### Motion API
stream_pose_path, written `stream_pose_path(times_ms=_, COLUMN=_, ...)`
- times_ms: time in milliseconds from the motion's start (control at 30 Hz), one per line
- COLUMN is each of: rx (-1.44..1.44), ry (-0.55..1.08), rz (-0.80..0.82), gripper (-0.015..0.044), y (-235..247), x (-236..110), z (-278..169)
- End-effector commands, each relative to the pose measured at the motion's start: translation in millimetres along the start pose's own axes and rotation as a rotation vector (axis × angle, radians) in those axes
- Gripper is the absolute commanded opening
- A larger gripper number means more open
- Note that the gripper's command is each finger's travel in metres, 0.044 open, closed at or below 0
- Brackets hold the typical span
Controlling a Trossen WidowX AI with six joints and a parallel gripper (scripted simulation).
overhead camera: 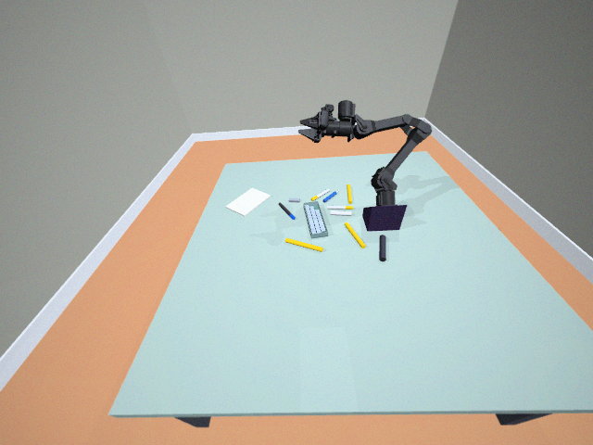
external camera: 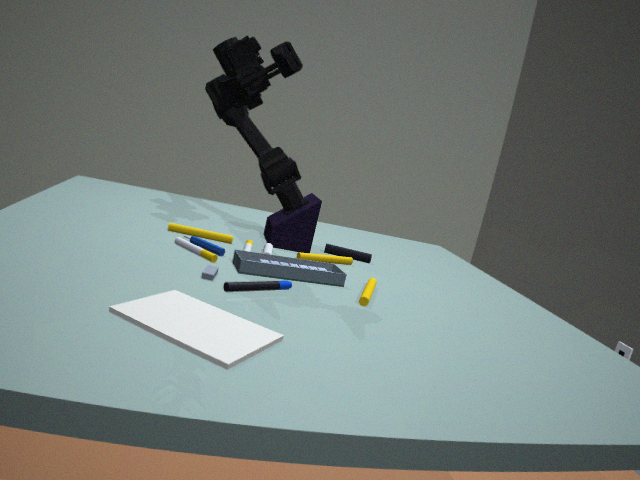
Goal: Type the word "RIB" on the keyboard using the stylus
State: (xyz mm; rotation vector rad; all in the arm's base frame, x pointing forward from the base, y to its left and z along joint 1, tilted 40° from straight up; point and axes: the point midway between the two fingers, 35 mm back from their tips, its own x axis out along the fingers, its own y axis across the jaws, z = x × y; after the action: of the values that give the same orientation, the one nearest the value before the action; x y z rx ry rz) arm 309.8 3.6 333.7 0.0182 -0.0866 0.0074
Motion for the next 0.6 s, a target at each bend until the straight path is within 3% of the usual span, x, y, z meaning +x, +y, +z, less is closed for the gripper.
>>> stream_pose_path(times_ms=0, rx=0.0, ry=0.006, rz=-0.001, gripper=0.0414, y=0, x=1, z=-1)
stream_pose_path(times_ms=133, rx=0.007, ry=0.141, rz=-0.028, gripper=0.0309, y=-1, x=16, z=-33)
stream_pose_path(times_ms=333, rx=-0.002, ry=0.539, rz=-0.128, gripper=0.0151, y=-4, x=40, z=-131)
stream_pose_path(times_ms=500, rx=-0.061, ry=0.867, rz=-0.237, gripper=0.002, y=-7, x=35, z=-212)
stream_pose_path(times_ms=567, rx=-0.102, ry=0.991, rz=-0.283, gripper=0.0, y=-9, x=27, z=-240)
